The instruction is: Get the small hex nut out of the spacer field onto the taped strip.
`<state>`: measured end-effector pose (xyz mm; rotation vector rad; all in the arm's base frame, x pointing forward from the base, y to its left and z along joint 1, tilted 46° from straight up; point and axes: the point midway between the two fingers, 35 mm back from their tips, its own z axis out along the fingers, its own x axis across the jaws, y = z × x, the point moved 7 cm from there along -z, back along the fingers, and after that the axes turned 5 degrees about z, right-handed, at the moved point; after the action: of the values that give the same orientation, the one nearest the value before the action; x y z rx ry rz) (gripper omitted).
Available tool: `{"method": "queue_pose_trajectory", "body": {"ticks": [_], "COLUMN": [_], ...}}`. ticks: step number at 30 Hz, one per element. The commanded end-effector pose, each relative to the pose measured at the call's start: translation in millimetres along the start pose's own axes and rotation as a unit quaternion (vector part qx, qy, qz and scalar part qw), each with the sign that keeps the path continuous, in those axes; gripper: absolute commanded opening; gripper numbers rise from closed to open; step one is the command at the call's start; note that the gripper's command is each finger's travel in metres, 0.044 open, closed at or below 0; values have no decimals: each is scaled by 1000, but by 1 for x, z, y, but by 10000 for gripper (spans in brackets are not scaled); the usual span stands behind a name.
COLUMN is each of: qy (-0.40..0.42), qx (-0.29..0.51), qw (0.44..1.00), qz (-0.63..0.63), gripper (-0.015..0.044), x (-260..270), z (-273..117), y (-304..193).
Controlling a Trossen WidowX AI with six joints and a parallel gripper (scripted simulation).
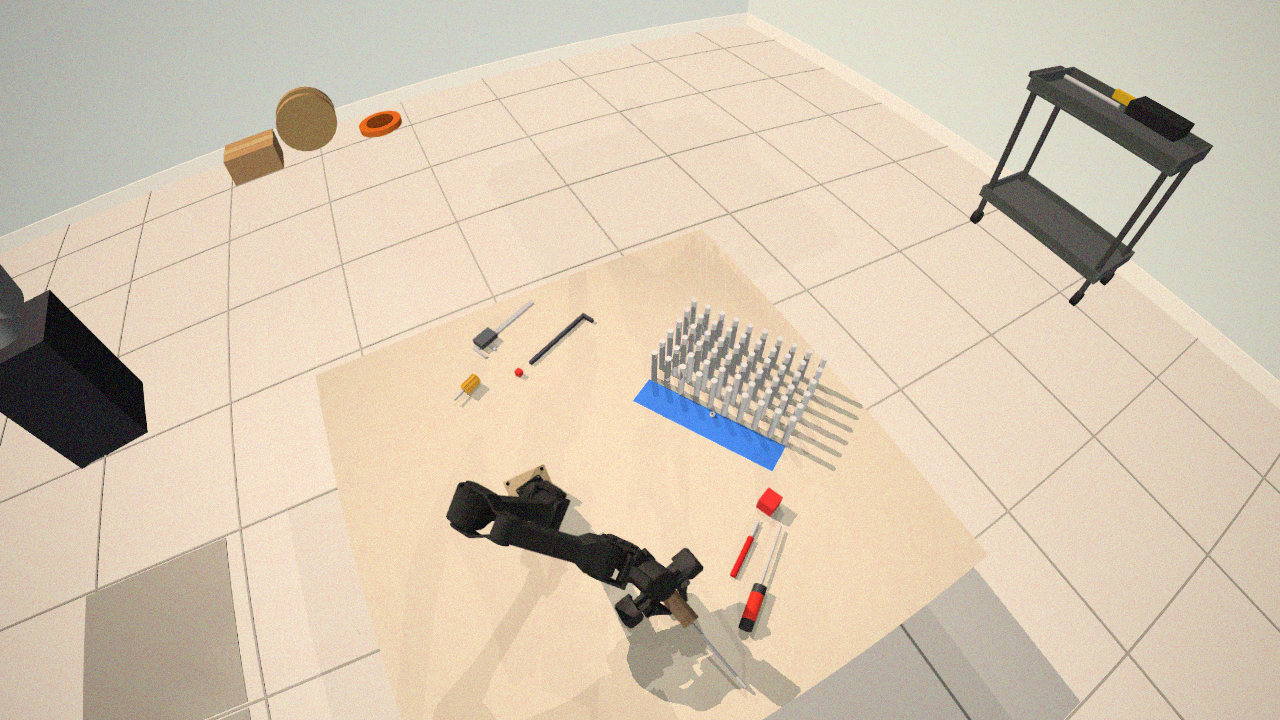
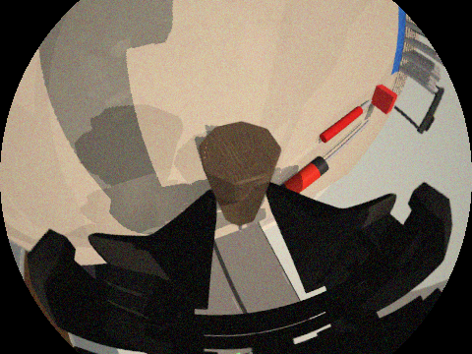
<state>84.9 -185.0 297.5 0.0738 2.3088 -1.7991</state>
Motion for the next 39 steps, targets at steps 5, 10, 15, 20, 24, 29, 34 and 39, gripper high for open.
{"method": "queue_pose_trajectory", "body": {"ticks": [5, 10, 15, 20, 24, 29, 34, 39], "qy": [-2, -2, -3, -3, -3, -4, -4, -5], "qx": [4, 6, 9, 11, 13, 16, 18, 21], "qw": [1000, 1000, 1000, 1000, 1000, 1000, 1000, 1000], "qz": [-4, -5, -7, -8, -9, -11, -12, -14], "gripper": [0, 0, 0, 0, 0, 0, 0, 0], "x": [3, 4, 6, 7, 9, 10, 12, 13], "z": [2, 4, 5, 6, 7, 8, 9, 10], "y": [2, 2, 3, 3, 4, 4, 4, 5]}}
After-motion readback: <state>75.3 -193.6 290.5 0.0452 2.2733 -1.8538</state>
